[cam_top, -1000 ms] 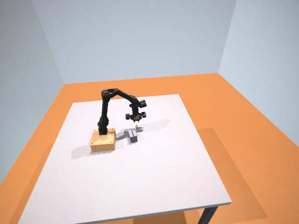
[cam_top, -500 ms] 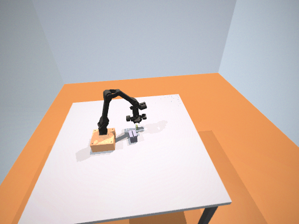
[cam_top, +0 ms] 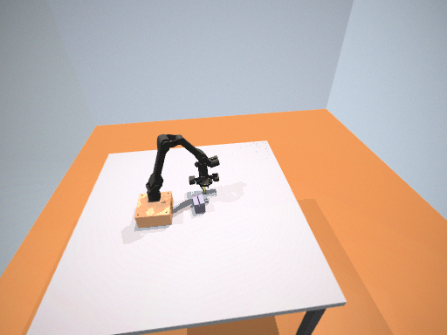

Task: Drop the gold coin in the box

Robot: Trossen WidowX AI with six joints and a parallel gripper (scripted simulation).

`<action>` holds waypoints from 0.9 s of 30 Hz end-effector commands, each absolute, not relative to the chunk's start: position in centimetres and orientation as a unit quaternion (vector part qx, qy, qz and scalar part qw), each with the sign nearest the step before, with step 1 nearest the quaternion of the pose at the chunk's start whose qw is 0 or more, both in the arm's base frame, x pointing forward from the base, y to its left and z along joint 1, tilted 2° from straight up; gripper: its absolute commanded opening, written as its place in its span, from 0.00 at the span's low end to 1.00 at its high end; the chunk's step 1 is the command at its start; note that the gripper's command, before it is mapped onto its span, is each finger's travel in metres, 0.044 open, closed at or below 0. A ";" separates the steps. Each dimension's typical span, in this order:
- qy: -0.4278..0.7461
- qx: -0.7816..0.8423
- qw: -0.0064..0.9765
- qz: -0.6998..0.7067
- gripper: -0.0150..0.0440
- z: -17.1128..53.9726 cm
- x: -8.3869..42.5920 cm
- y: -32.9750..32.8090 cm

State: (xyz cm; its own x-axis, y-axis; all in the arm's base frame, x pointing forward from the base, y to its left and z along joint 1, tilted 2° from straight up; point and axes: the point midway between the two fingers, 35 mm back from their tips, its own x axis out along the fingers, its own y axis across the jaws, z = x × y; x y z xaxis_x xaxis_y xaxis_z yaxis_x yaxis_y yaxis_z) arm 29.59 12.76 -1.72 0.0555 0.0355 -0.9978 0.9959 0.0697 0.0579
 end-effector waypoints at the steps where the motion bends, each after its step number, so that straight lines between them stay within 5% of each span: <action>1: 0.512 0.499 0.523 -0.464 0.53 -2.5 29.3 12.5; 3: 0.512 0.499 0.523 -0.464 0.53 -2.6 29.3 12.5; 8: 0.512 0.499 0.523 -0.464 0.30 -2.6 29.3 12.5; 12: 0.512 0.499 0.523 -0.464 0.26 -2.6 29.3 12.5; 27: 0.512 0.499 0.523 -0.464 0.25 -0.8 29.5 12.6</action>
